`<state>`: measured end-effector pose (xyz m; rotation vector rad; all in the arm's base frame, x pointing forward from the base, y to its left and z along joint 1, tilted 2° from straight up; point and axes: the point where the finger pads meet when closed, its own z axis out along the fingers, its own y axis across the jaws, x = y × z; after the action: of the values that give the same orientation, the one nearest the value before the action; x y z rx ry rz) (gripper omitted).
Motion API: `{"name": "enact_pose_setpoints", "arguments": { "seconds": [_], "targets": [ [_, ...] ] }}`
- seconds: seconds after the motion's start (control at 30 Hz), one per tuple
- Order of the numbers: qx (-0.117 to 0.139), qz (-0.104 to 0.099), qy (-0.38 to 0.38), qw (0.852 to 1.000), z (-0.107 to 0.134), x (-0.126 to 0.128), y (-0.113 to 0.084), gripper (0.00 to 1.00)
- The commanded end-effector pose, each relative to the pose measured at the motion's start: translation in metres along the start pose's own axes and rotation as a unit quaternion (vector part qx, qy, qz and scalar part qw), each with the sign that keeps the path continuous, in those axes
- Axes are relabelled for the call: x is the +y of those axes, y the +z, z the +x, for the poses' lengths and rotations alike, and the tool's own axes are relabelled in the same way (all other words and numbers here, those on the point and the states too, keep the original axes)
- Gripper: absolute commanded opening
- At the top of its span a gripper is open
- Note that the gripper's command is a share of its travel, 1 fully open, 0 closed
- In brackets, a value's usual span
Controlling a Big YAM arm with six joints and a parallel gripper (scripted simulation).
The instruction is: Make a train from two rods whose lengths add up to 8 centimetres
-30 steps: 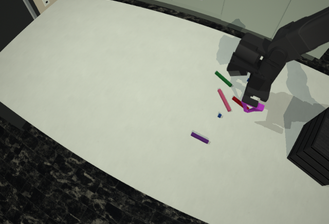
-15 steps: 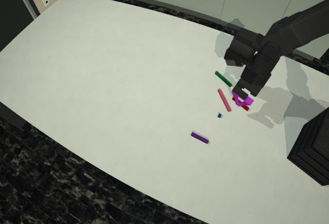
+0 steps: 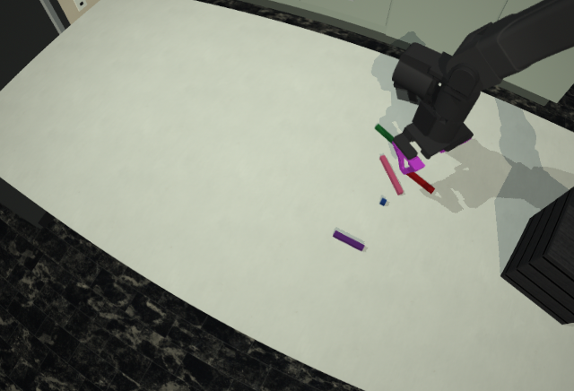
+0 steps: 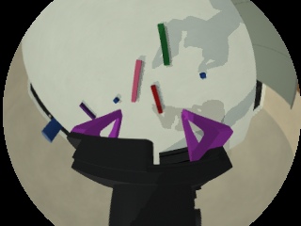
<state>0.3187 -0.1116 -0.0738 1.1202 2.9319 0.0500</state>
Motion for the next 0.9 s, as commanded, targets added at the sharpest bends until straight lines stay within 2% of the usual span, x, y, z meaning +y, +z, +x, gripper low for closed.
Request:
{"name": "enact_pose_setpoints", "arguments": {
  "seconds": [0.0,0.07,0.1,0.3,0.33,0.43,0.47,0.6,0.63,0.73,0.77,0.87],
  "targets": [
    [-0.01,-0.004,0.054,0.998,-0.022,0.004,-0.006,1.0],
    [-0.013,-0.006,0.05,0.999,-0.022,0.007,-0.008,1.0],
    [-0.01,-0.005,0.101,0.995,-0.028,0.004,-0.006,1.0],
    [-0.009,-0.004,0.096,0.995,-0.022,0.006,-0.007,1.0],
    [-0.01,-0.005,0.147,0.989,-0.033,0.005,-0.006,1.0],
    [-0.01,-0.005,0.143,0.99,-0.032,0.007,-0.006,1.0],
    [-0.01,-0.006,0.191,0.981,-0.038,0.005,-0.006,1.0],
    [-0.012,-0.007,0.186,0.982,-0.033,0.008,-0.009,1.0],
    [-0.01,-0.006,0.234,0.972,-0.043,0.006,-0.006,1.0],
    [-0.01,-0.006,0.231,0.973,-0.042,0.008,-0.006,1.0],
    [-0.009,-0.006,0.274,0.962,-0.048,0.006,-0.006,1.0],
    [-0.009,-0.006,0.274,0.962,-0.047,0.007,-0.006,1.0]
  ]
}}
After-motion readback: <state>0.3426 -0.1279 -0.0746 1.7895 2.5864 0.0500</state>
